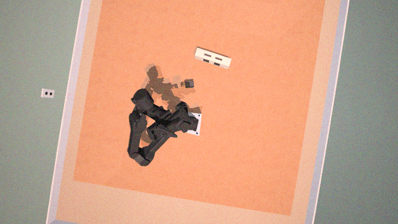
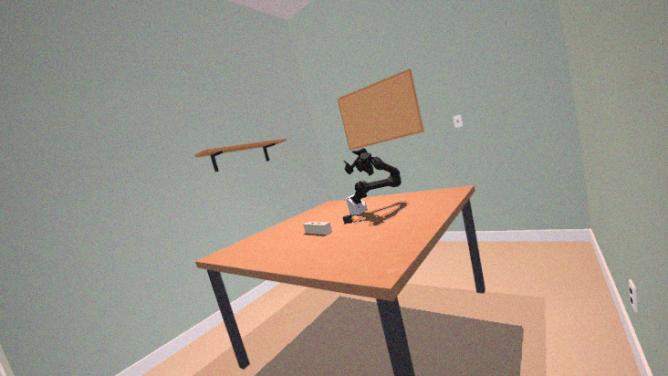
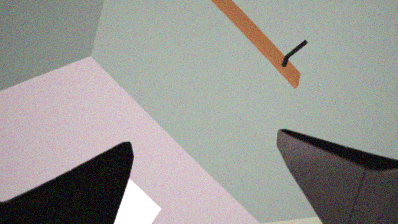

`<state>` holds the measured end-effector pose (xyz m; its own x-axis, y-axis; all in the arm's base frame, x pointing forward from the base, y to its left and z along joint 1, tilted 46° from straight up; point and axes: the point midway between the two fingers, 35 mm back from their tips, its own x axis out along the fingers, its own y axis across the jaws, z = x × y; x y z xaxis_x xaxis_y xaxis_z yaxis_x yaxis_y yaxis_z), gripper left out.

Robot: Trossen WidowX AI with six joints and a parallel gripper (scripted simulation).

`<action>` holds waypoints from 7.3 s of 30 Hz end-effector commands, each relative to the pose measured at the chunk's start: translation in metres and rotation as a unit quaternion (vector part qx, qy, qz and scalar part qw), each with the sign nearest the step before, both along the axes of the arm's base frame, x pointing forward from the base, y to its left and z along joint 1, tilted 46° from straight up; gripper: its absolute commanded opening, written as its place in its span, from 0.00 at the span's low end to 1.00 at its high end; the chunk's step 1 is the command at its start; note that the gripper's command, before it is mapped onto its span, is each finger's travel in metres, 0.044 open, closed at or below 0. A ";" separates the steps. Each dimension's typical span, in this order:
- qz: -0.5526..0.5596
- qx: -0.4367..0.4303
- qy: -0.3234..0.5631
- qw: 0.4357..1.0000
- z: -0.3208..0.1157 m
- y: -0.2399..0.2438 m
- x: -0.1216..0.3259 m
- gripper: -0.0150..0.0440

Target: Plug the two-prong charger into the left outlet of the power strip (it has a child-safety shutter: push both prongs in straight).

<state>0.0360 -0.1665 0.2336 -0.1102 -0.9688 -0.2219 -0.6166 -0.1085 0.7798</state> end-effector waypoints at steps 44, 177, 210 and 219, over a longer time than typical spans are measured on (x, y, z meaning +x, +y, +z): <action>0.318 0.140 0.512 0.785 -0.050 0.009 0.072 1.00; 0.509 -0.593 0.307 -0.543 -0.178 0.177 0.169 1.00; 0.264 -0.809 0.101 -0.516 -0.181 0.220 0.176 1.00; 0.264 -0.809 0.101 -0.516 -0.187 0.226 0.175 1.00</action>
